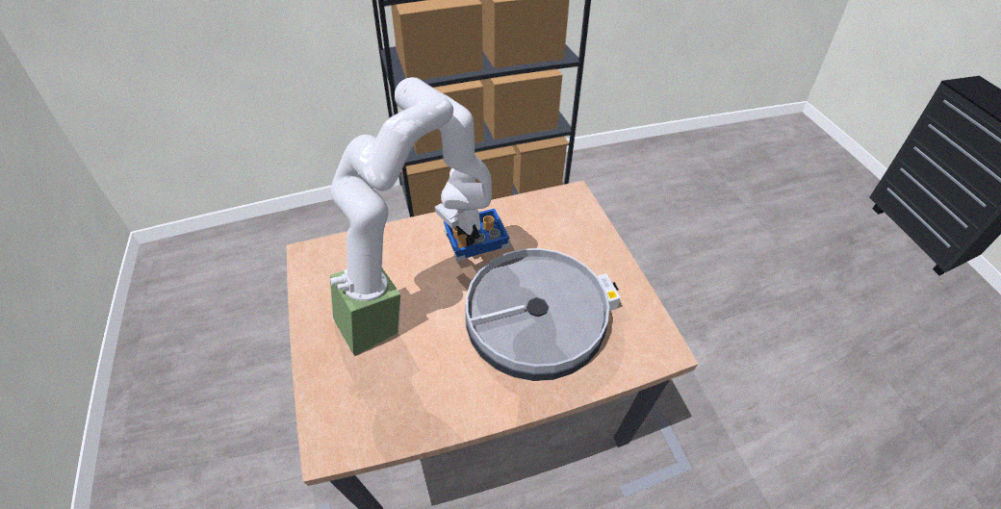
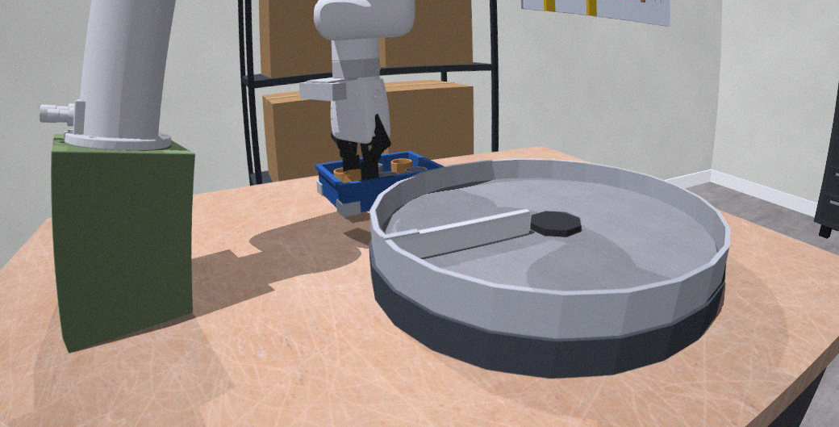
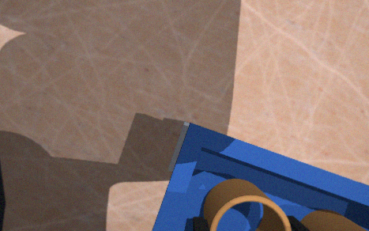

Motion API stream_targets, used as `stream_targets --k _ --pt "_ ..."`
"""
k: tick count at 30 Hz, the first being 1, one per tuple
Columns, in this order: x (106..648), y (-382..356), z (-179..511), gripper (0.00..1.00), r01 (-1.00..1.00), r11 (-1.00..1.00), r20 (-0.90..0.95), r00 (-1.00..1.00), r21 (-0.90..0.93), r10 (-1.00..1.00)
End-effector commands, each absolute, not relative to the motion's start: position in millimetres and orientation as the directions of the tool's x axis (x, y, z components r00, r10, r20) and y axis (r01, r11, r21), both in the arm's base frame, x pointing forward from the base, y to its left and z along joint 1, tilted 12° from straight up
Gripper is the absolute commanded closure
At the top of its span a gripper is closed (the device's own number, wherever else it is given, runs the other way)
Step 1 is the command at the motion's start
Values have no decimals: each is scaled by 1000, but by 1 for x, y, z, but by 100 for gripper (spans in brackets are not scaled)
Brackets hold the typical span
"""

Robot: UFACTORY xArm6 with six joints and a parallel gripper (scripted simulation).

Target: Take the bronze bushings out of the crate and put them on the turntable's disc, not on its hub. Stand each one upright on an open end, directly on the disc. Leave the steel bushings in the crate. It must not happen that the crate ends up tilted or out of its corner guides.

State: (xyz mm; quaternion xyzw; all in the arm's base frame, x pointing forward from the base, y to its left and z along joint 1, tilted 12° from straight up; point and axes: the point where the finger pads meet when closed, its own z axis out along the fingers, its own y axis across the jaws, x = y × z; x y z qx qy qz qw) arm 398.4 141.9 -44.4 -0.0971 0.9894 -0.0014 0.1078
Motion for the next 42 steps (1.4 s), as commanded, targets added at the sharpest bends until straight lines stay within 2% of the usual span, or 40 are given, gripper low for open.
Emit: stream_targets --k 1,20,42 --pt "397 142 -29 100 -193 981 -211 -958 -21 -193" --pt "380 140 46 100 -193 981 -211 -958 -21 -193" --pt "379 139 51 100 -193 981 -211 -958 -21 -193"
